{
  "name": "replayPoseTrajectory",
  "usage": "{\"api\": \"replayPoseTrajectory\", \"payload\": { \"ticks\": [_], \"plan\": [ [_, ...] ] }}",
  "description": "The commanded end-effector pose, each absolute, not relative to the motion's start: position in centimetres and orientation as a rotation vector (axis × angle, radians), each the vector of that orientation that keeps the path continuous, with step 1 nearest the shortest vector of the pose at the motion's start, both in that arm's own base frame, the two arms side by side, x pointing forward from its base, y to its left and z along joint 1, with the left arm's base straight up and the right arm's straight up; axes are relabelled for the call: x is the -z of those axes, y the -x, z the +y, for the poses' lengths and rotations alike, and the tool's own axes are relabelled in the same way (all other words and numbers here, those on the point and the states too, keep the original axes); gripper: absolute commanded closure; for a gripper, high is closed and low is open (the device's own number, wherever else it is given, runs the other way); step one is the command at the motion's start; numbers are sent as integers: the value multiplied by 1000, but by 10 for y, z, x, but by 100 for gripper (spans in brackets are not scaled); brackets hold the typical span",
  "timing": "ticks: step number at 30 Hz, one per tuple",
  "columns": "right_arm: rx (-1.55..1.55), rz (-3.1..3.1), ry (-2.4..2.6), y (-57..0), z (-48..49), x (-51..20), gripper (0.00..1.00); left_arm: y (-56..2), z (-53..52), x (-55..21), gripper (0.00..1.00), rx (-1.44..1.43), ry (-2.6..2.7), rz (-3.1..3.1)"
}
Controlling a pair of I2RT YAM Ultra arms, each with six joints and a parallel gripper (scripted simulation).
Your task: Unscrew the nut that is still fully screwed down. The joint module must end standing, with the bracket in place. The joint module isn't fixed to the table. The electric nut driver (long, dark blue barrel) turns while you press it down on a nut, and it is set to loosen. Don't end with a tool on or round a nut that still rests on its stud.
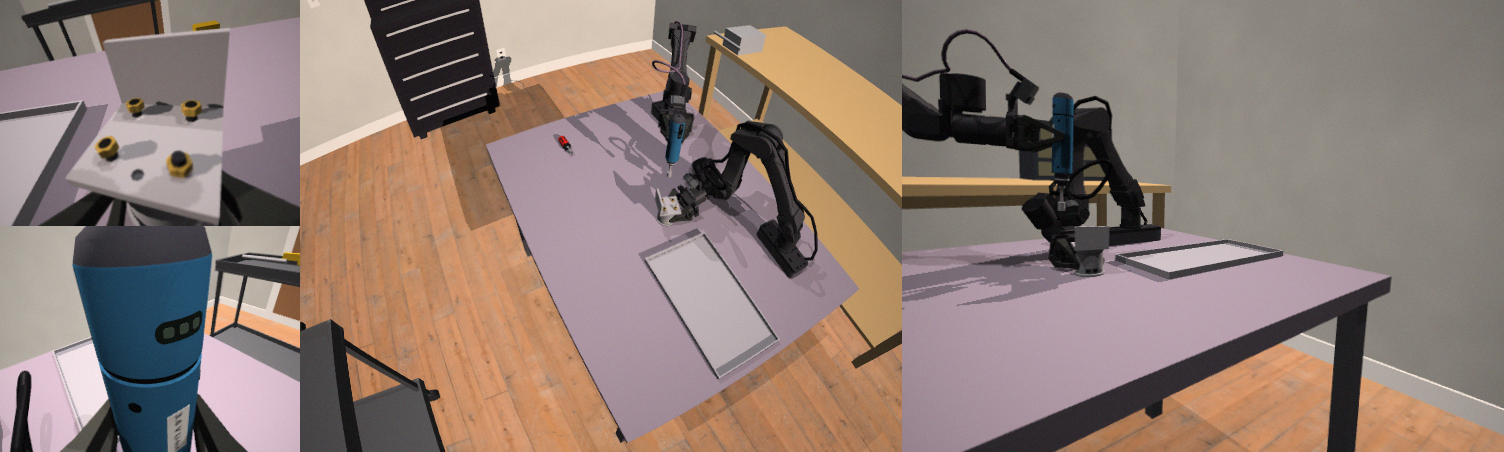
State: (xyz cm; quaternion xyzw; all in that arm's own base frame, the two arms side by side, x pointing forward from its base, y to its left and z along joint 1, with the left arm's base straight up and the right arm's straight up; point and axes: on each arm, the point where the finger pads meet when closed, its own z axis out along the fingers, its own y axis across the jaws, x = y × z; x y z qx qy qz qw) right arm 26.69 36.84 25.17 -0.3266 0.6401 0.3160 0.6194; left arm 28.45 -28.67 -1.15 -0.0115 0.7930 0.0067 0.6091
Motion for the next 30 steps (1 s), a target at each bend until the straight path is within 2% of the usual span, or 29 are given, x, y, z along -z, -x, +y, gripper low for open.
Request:
{"api": "replayPoseTrajectory", "payload": {
  "ticks": [1, 30],
  "plan": [
    [-771, 1307, 674, -269, 375, -310, 58, -285, -287, 9, 41, -18, 27, 1827],
    [-770, 1311, 676, -283, 395, -308, 58, -285, -287, 9, 41, -18, 27, 1827]
  ]
}}
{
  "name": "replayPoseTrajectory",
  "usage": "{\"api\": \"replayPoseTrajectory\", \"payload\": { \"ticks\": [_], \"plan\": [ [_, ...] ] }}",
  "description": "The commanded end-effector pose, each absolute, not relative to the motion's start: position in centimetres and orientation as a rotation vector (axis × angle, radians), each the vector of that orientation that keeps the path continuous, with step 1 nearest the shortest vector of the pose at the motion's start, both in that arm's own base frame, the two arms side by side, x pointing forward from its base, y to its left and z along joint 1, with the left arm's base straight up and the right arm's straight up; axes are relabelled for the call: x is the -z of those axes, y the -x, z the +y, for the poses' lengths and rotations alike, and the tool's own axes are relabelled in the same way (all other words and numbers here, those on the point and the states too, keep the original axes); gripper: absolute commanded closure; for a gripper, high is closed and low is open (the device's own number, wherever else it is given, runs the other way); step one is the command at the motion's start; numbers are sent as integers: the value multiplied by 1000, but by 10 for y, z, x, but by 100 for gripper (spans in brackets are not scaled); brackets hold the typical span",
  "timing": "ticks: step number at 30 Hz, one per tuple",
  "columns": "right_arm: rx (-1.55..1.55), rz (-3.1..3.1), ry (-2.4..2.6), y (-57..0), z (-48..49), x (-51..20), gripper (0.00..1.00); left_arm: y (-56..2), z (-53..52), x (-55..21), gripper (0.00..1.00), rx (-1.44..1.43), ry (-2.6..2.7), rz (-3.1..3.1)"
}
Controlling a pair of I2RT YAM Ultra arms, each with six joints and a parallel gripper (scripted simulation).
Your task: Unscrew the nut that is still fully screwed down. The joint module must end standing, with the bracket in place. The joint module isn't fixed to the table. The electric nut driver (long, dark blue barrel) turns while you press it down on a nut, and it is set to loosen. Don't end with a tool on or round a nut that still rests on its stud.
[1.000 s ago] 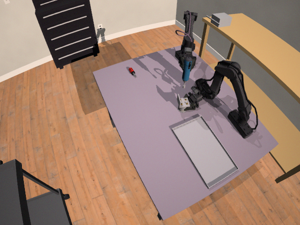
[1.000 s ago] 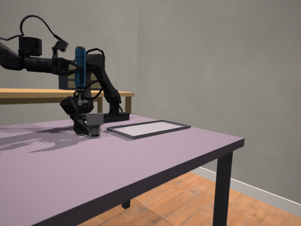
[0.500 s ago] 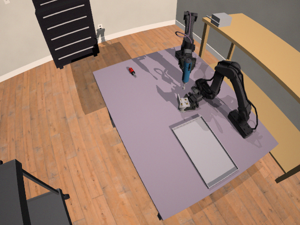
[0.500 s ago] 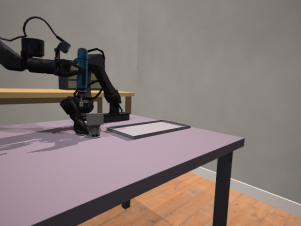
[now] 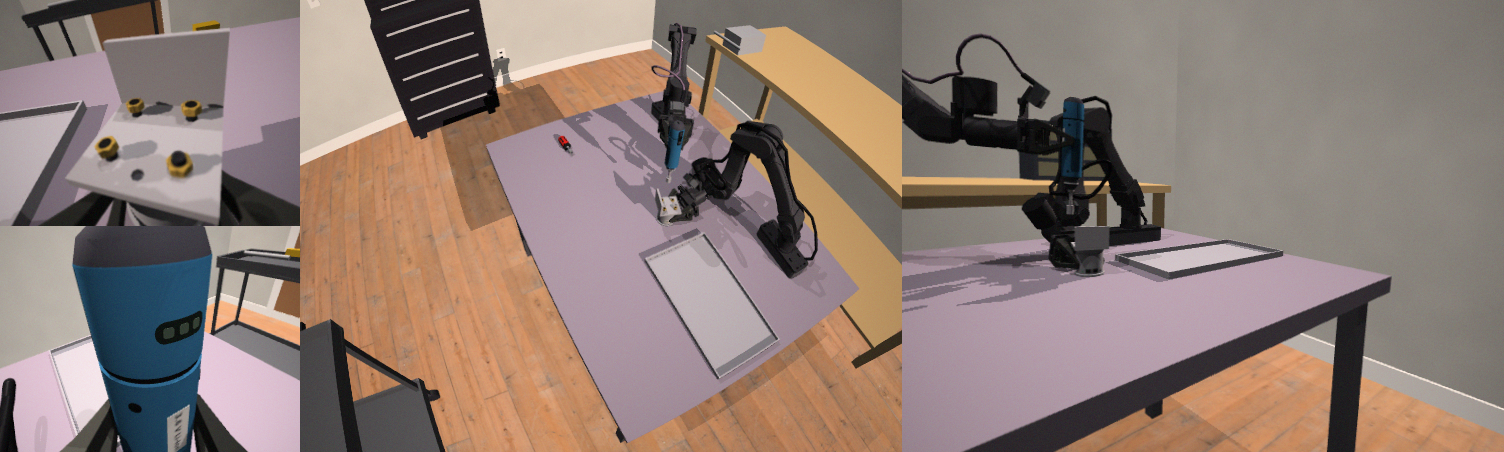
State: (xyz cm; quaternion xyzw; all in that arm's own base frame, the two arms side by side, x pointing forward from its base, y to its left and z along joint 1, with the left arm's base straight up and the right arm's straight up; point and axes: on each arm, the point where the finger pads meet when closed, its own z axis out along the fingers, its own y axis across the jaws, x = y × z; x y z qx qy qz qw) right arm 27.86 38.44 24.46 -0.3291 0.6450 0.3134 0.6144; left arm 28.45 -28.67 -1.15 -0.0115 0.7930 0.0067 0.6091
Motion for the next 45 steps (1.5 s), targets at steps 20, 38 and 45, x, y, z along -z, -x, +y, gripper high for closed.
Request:
{"api": "replayPoseTrajectory", "payload": {
  "ticks": [20, 38, 45],
  "plan": [
    [-770, 1311, 676, -294, 411, -308, 58, -285, -287, 9, 41, -18, 27, 1827],
    [-770, 1310, 676, -303, 424, -308, 58, -285, -287, 9, 41, -18, 27, 1827],
    [-777, 1286, 663, -303, 423, -324, 58, -285, -287, 9, 41, -18, 27, 1827]
  ]
}}
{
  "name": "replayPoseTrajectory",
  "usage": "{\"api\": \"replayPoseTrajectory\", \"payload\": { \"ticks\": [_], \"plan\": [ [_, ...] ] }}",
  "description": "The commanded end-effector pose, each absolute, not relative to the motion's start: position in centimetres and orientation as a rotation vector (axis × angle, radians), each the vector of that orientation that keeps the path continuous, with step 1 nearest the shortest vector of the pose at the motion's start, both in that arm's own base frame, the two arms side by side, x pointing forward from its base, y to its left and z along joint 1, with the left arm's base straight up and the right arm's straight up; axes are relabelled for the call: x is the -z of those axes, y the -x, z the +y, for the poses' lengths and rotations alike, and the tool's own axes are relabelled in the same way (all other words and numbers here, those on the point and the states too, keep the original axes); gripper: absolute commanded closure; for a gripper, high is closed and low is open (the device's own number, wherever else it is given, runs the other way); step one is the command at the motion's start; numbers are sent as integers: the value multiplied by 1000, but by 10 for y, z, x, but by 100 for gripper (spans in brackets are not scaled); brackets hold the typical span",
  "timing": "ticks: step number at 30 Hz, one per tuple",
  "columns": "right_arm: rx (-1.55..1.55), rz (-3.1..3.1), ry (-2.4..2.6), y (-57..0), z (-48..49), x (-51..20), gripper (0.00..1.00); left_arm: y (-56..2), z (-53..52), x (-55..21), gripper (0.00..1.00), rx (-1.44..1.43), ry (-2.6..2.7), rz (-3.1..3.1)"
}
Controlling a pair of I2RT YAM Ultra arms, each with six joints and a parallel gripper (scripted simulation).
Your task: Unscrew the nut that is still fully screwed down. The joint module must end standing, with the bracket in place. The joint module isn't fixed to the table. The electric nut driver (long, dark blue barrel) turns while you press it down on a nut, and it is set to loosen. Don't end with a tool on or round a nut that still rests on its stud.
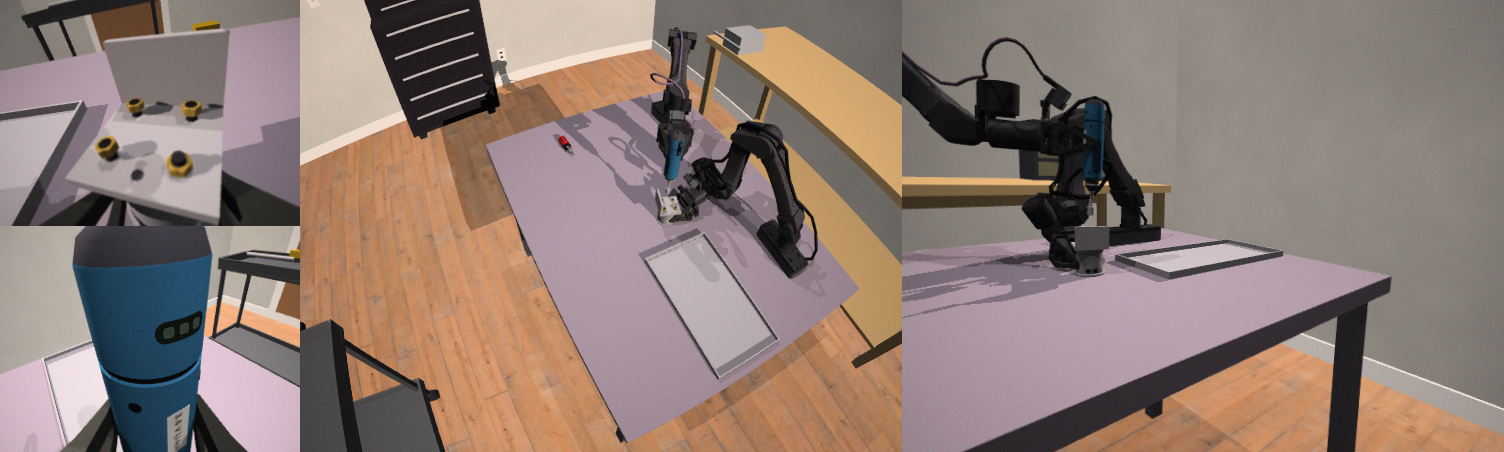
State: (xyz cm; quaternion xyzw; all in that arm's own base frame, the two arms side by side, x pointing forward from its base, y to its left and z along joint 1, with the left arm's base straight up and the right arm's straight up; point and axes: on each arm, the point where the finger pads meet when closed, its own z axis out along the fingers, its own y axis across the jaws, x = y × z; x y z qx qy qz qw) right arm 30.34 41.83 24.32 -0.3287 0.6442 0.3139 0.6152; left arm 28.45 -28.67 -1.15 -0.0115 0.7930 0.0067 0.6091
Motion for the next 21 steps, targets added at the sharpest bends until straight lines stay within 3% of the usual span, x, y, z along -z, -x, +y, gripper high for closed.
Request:
{"api": "replayPoseTrajectory", "payload": {
  "ticks": [1, 21],
  "plan": [
    [-777, 1286, 663, -303, 423, -324, 58, -285, -287, 9, 41, -18, 27, 1827],
    [-777, 1283, 661, -306, 428, -324, 58, -285, -287, 9, 41, -18, 27, 1827]
  ]
}}
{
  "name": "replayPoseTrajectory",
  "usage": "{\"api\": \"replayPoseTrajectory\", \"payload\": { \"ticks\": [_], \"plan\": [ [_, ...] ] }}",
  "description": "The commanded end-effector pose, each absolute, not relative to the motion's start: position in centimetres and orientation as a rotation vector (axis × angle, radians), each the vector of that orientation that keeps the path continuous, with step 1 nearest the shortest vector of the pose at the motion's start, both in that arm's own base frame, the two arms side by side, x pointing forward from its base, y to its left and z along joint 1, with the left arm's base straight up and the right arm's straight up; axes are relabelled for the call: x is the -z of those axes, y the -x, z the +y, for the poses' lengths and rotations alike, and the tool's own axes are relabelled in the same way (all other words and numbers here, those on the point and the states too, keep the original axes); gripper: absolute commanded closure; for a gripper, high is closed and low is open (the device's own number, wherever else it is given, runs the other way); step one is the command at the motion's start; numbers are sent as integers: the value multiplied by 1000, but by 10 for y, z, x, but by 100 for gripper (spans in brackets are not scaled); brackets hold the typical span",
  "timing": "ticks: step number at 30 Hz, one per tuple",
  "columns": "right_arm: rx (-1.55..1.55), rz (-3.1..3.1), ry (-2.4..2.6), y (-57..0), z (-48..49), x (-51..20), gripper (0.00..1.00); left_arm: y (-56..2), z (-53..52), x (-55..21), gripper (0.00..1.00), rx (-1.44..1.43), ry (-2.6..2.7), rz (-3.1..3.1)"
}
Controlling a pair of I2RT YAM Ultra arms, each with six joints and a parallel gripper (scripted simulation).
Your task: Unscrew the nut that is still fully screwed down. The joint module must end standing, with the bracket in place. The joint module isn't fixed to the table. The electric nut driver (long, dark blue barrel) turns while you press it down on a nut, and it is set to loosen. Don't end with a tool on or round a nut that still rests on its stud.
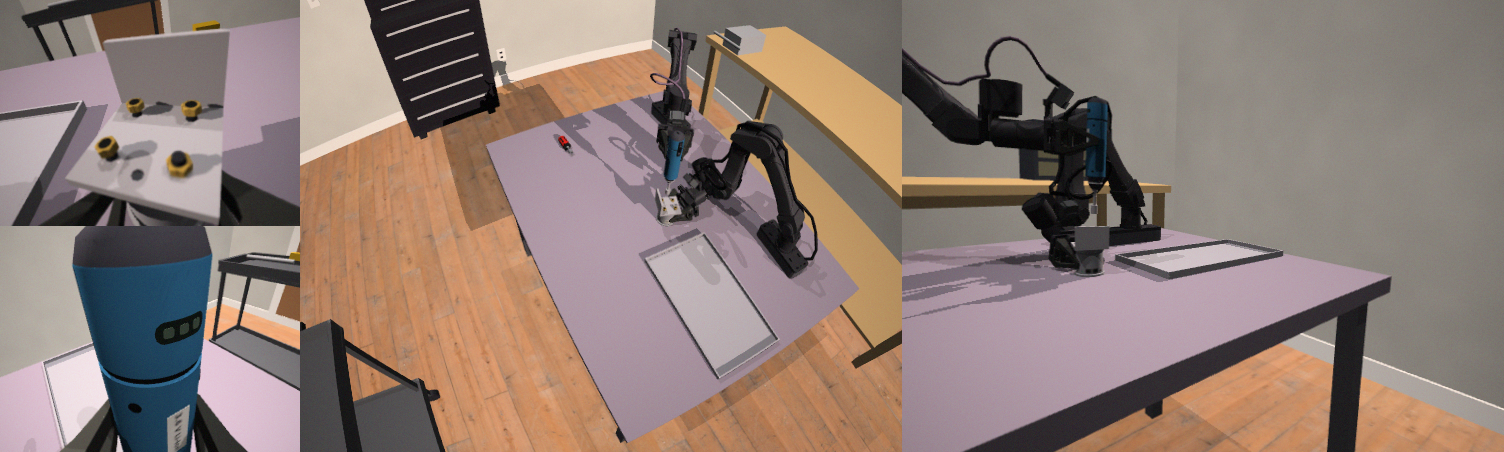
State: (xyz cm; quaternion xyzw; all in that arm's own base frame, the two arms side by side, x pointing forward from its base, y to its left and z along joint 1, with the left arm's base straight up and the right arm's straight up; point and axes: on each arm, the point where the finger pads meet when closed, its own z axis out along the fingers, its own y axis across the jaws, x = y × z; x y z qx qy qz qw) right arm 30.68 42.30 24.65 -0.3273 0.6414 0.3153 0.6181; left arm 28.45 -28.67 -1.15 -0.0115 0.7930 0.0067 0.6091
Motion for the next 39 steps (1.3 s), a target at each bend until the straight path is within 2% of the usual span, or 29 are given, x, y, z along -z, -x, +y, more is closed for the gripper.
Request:
{"api": "replayPoseTrajectory", "payload": {
  "ticks": [1, 39],
  "plan": [
    [-777, 1283, 662, -306, 428, -324, 58, -285, -287, 9, 41, -18, 27, 1827],
    [-781, 1261, 650, -299, 426, -334, 58, -285, -287, 9, 41, -18, 27, 1827]
  ]
}}
